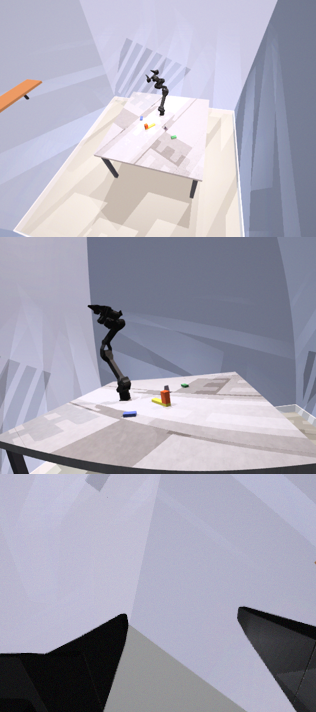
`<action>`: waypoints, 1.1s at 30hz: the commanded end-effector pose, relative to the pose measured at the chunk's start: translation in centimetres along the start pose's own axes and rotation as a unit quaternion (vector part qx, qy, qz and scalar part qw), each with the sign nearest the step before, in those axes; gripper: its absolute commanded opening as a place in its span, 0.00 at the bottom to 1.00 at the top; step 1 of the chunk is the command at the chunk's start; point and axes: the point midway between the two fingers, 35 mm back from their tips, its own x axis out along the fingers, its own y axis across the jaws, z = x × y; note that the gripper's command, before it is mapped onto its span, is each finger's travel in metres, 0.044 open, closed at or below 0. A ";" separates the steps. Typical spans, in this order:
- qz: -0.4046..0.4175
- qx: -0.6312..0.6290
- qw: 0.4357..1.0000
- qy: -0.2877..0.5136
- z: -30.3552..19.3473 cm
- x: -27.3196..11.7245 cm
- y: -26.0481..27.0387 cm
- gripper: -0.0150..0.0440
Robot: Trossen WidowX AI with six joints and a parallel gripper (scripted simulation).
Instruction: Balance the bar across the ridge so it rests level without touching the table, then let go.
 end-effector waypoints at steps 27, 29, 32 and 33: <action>0.066 -0.647 0.732 0.204 -9.2 -3.4 -12.9 0.79; 0.075 -0.685 0.690 0.219 -9.6 -3.9 -14.2 0.79; 0.093 -0.734 0.627 0.245 -10.2 -4.5 -16.6 0.79; 0.100 -0.748 0.605 0.254 -10.3 -4.7 -17.5 0.79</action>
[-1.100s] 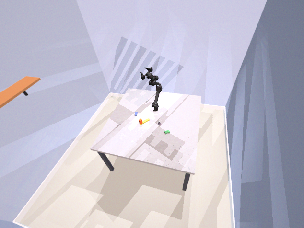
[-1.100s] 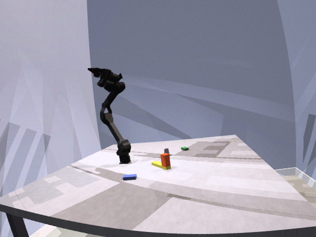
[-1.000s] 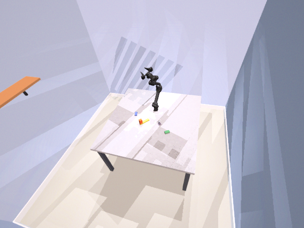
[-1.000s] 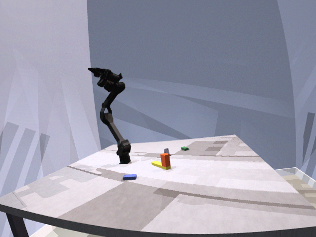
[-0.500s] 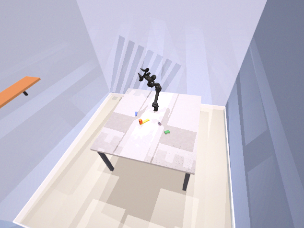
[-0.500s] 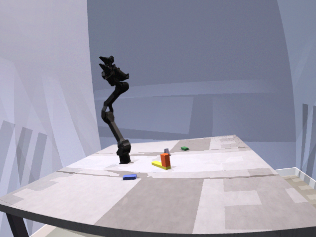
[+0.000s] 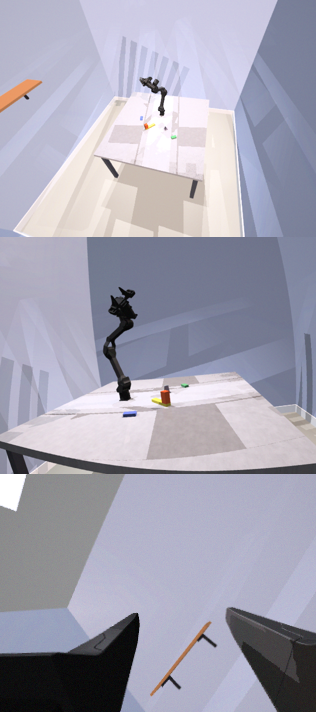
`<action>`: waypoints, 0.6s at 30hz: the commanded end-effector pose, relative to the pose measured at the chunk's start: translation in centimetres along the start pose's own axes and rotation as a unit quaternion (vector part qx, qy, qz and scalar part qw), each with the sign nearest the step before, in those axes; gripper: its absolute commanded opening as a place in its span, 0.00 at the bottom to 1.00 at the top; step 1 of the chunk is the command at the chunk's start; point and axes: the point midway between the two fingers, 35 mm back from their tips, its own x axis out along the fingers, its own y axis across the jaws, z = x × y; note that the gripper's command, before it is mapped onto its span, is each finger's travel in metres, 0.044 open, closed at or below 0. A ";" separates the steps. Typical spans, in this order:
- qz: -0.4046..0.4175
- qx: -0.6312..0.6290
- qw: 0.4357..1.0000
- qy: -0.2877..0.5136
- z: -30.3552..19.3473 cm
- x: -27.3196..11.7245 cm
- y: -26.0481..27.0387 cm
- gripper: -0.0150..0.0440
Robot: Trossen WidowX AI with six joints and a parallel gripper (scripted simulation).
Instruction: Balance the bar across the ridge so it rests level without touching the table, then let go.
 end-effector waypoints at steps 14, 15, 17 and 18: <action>0.142 -0.420 0.886 0.132 -13.1 -1.2 2.0 0.79; 0.152 -0.441 0.874 0.139 -13.8 -1.4 1.9 0.79; 0.172 -0.481 0.846 0.151 -15.2 -1.8 1.9 0.79; 0.182 -0.501 0.831 0.157 -15.9 -2.0 1.8 0.79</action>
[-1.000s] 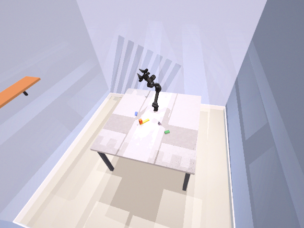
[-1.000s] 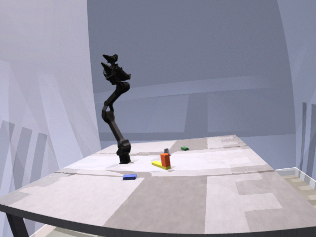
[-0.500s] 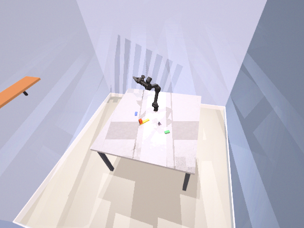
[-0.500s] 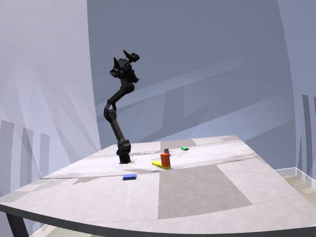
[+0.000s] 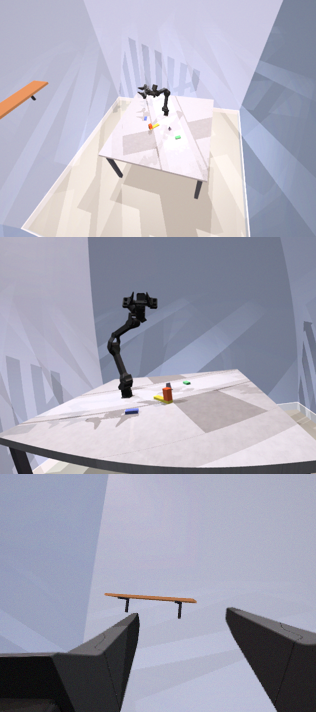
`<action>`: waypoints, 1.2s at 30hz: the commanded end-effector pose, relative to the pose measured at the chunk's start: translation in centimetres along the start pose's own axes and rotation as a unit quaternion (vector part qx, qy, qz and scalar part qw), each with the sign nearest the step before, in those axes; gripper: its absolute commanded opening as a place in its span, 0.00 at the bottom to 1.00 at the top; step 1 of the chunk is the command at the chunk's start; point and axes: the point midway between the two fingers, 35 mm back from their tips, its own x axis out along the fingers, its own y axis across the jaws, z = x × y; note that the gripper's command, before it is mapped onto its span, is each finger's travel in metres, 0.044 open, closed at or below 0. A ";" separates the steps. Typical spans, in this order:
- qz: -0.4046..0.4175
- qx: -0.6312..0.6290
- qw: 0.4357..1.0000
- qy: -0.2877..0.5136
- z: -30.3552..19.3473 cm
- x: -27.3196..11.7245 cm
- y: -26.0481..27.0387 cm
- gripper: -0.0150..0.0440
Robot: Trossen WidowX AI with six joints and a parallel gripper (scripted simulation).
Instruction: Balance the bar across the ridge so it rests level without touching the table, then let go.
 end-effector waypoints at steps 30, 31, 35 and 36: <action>0.433 -0.631 0.641 0.053 -18.9 -5.7 14.4 0.79; 0.447 -0.641 0.623 0.049 -19.5 -6.1 14.6 0.79; 0.499 -0.673 0.545 0.031 -21.7 -7.9 15.2 0.79; 0.512 -0.680 0.525 0.025 -22.2 -8.3 15.3 0.79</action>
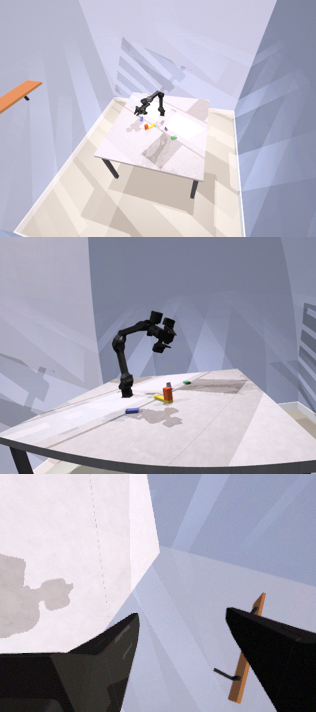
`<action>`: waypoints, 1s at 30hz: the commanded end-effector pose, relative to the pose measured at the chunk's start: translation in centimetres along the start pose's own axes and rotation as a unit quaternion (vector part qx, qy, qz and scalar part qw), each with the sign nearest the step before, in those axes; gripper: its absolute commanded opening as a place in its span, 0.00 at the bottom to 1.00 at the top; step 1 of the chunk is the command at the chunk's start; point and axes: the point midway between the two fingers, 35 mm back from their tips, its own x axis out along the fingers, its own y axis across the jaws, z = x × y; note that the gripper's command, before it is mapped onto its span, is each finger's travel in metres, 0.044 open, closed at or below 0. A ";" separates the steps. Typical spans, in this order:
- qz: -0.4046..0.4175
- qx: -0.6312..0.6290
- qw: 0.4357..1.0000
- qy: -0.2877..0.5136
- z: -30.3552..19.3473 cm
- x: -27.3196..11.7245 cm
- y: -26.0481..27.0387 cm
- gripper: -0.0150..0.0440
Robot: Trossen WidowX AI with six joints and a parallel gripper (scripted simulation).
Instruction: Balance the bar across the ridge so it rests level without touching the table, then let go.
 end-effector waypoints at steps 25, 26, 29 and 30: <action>0.283 -0.451 0.785 -0.318 5.8 -2.0 17.0 0.79; 0.288 -0.460 0.771 -0.333 5.9 -2.3 17.4 0.79; 0.302 -0.486 0.729 -0.377 6.2 -3.4 18.8 0.79; 0.306 -0.493 0.714 -0.392 6.2 -3.8 19.2 0.79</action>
